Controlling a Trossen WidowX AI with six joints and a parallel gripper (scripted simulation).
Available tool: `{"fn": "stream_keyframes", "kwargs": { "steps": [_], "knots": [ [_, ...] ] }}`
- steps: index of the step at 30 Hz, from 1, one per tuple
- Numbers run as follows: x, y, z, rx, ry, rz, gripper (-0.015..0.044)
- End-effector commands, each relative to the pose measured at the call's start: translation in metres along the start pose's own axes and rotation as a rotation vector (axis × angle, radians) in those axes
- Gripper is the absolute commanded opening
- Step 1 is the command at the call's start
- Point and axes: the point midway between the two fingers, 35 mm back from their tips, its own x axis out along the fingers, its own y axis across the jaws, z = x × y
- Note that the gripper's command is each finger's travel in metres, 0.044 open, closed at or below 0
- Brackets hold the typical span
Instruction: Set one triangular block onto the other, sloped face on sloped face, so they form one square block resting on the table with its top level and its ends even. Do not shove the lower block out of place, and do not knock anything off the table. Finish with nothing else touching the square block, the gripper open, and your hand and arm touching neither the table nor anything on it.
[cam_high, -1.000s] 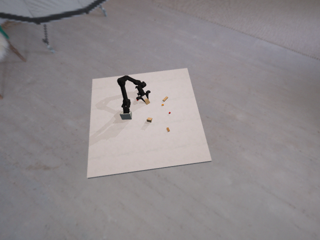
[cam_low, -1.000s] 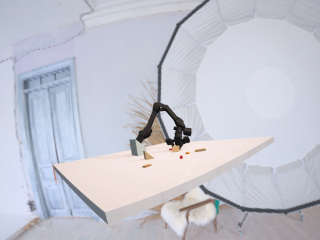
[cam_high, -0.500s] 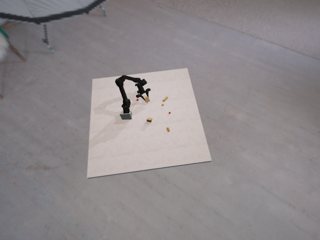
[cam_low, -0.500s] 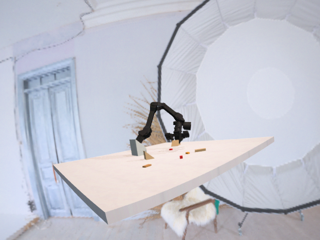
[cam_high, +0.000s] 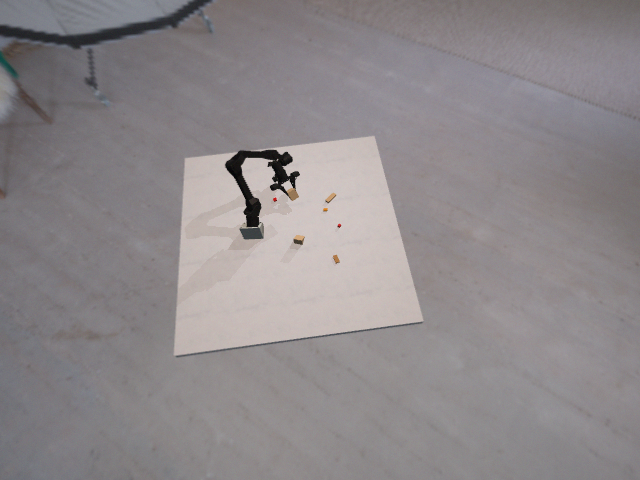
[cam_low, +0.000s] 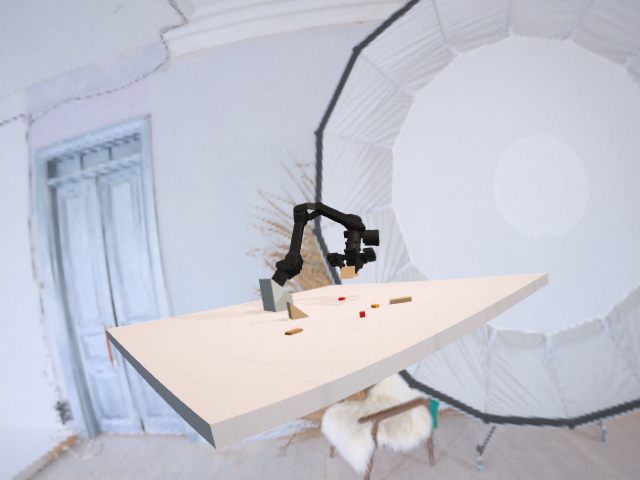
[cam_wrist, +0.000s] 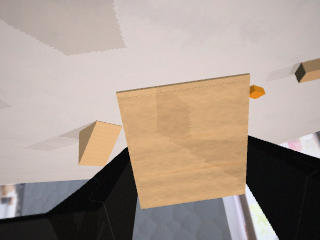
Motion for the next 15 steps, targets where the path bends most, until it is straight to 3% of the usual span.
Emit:
{"fn": "stream_keyframes", "kwargs": {
  "steps": [1, 15],
  "knots": [
    [0.0006, 0.0002, 0.0, 0.022, -0.003, 0.003, 0.0],
    [0.0081, 0.0055, -0.0014, 0.468, -0.062, 0.087, 0.0]
  ]
}}
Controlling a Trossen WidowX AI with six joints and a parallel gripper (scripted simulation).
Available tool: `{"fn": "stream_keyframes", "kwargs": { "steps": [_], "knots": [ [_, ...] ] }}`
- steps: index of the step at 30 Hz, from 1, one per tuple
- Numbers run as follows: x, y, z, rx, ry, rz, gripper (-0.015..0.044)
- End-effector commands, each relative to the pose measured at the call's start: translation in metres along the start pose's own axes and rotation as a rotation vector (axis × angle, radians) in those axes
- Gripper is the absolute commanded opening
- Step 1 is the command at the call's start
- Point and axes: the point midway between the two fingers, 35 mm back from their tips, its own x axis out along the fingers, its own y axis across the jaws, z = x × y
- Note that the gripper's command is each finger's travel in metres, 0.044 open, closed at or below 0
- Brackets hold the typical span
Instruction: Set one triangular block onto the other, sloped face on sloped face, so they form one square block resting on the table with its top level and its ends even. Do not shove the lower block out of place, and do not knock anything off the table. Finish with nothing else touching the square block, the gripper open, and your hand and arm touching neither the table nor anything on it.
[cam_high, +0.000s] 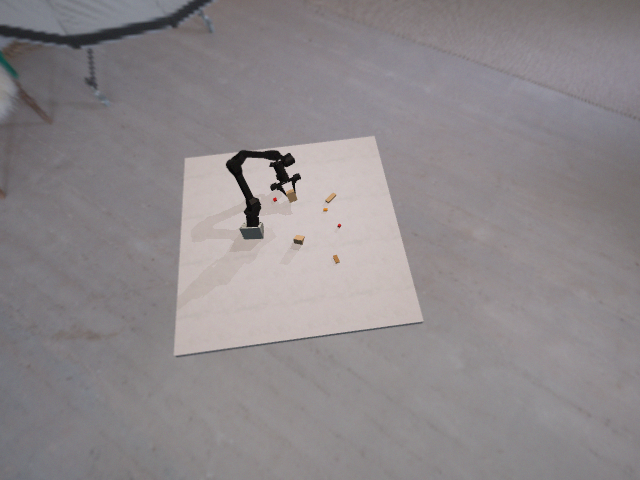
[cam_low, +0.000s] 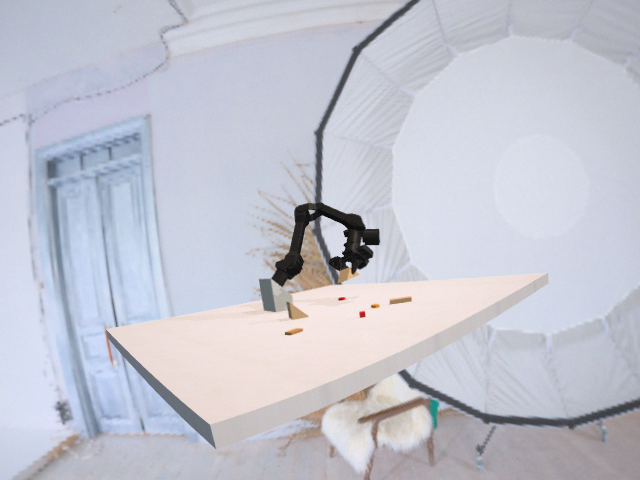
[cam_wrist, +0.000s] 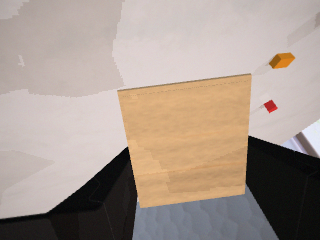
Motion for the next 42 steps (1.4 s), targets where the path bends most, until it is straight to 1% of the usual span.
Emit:
{"fn": "stream_keyframes", "kwargs": {
  "steps": [1, 22, 42],
  "knots": [
    [0.002, 0.001, -0.002, 0.125, -0.009, 0.026, 0.0],
    [0.01, 0.005, -0.006, 0.816, -0.043, 0.179, 0.0],
    [0.013, 0.007, -0.009, 1.478, -0.012, 0.351, 0.0]
  ]
}}
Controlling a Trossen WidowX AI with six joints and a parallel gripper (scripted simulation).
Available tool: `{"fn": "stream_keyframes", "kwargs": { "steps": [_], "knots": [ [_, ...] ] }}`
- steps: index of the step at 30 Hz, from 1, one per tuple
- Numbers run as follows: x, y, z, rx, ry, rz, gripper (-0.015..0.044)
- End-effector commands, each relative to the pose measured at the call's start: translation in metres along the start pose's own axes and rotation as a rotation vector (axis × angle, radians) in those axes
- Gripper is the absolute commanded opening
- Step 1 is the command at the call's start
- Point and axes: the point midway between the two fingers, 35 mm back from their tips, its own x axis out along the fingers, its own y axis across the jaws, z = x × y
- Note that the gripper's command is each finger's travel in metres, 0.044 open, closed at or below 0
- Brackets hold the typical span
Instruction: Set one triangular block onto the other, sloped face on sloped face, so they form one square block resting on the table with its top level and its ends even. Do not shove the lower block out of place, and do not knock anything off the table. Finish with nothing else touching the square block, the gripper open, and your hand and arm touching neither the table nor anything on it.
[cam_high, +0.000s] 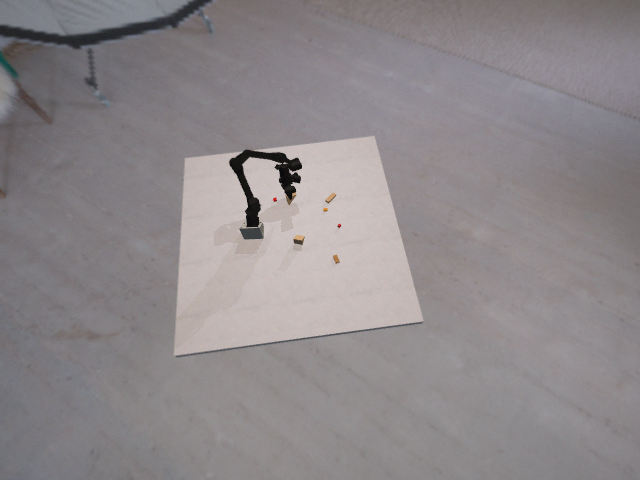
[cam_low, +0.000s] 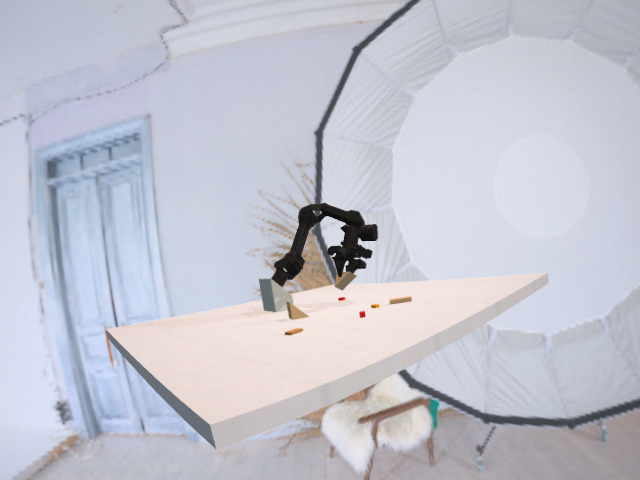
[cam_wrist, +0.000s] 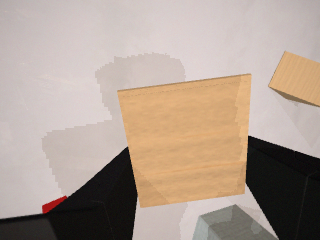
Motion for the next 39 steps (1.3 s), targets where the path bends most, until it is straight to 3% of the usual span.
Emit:
{"fn": "stream_keyframes", "kwargs": {
  "steps": [1, 39],
  "knots": [
    [-0.0008, -0.0009, 0.0005, 0.129, 0.009, 0.025, 0.0],
    [-0.0065, -0.0065, 0.0067, 1.406, 0.234, 0.24, 0.0]
  ]
}}
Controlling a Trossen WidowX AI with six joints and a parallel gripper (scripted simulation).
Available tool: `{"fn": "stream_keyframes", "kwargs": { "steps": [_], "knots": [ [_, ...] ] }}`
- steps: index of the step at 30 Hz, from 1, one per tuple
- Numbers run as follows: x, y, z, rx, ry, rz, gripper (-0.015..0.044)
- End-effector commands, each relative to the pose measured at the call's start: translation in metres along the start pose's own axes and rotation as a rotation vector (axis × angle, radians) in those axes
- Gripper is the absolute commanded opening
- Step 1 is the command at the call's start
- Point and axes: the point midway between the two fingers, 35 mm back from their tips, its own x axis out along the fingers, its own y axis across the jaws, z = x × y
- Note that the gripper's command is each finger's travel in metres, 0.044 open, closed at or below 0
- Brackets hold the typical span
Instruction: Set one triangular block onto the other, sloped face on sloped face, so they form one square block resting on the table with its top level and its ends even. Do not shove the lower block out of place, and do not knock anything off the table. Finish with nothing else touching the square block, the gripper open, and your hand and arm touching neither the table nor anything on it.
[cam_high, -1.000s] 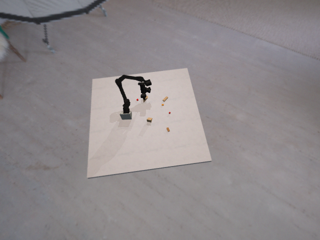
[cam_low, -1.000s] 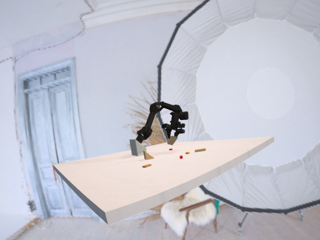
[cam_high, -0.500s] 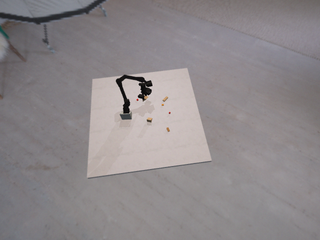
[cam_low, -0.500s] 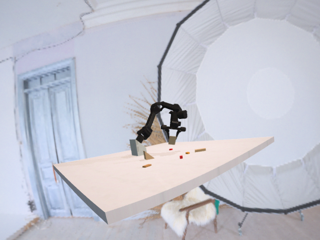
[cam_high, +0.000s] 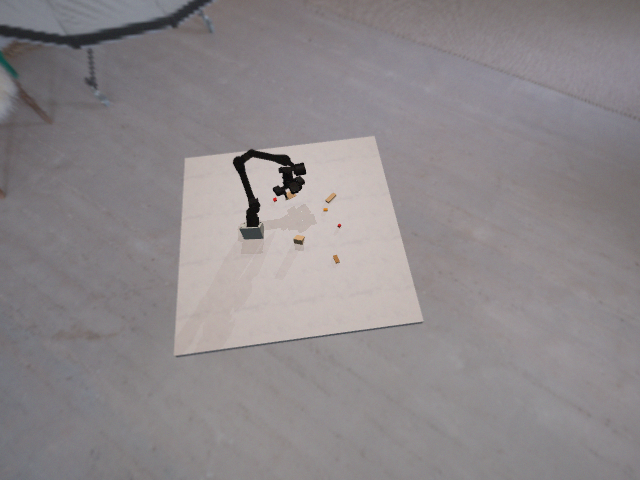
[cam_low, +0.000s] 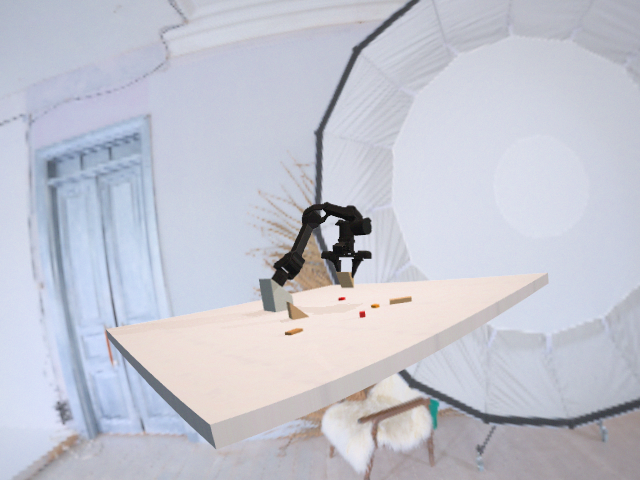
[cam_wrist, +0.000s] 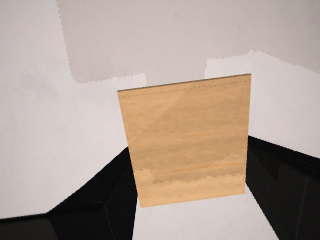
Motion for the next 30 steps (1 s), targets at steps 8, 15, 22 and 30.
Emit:
{"fn": "stream_keyframes", "kwargs": {
  "steps": [8, 15, 22, 30],
  "knots": [
    [-0.006, 0.004, 0.002, 0.365, 0.081, 0.028, 0.0],
    [-0.009, 0.006, 0.003, 0.601, 0.139, 0.035, 0.0],
    [-0.013, 0.009, 0.005, 0.813, 0.196, 0.035, 0.0],
    [-0.014, 0.009, 0.012, 0.82, 0.191, 0.036, 0.0]
  ]
}}
